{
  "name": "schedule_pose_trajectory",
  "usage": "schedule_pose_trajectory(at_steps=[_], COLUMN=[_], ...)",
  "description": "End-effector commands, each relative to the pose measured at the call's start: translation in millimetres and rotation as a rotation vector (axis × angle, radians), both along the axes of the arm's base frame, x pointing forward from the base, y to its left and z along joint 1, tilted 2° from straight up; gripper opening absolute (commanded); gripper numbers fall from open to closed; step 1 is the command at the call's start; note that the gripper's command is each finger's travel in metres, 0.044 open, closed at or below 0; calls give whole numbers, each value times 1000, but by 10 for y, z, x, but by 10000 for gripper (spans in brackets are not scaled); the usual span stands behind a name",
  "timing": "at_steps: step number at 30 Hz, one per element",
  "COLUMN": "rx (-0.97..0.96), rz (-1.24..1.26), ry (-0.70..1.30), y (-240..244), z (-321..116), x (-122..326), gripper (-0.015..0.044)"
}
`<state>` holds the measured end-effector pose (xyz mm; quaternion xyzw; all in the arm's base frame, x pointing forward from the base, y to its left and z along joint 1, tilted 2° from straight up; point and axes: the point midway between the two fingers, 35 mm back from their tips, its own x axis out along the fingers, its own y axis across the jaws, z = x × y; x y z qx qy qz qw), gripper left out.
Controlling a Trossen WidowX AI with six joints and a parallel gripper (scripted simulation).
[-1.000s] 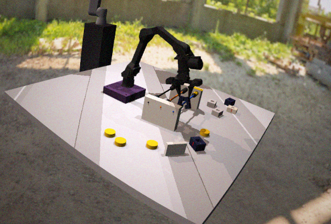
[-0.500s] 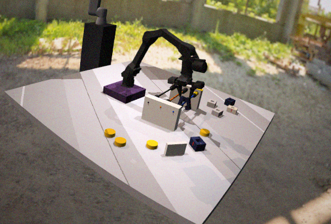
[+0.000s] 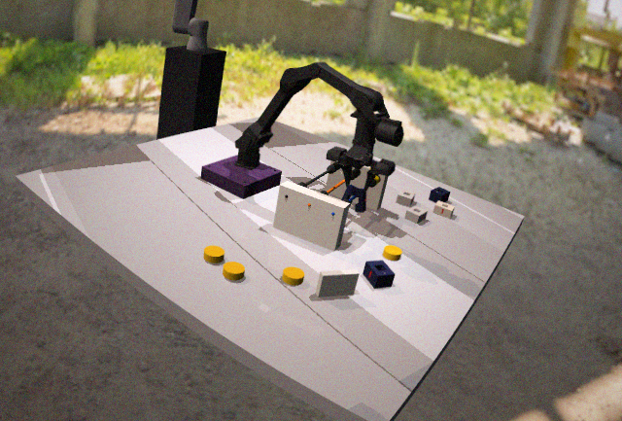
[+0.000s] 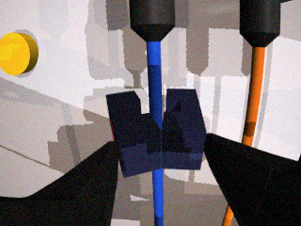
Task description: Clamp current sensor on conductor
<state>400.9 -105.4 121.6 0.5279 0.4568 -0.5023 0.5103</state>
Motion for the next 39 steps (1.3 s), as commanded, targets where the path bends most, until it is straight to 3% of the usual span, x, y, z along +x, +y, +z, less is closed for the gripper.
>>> schedule_pose_trajectory(at_steps=[1, 11, 39], rx=[2, 2, -4], rz=[0, 0, -3], ry=[-2, -2, -6], y=[2, 2, -10], z=[6, 6, -457], x=[-4, -4, 37], gripper=[184, 440, 440])
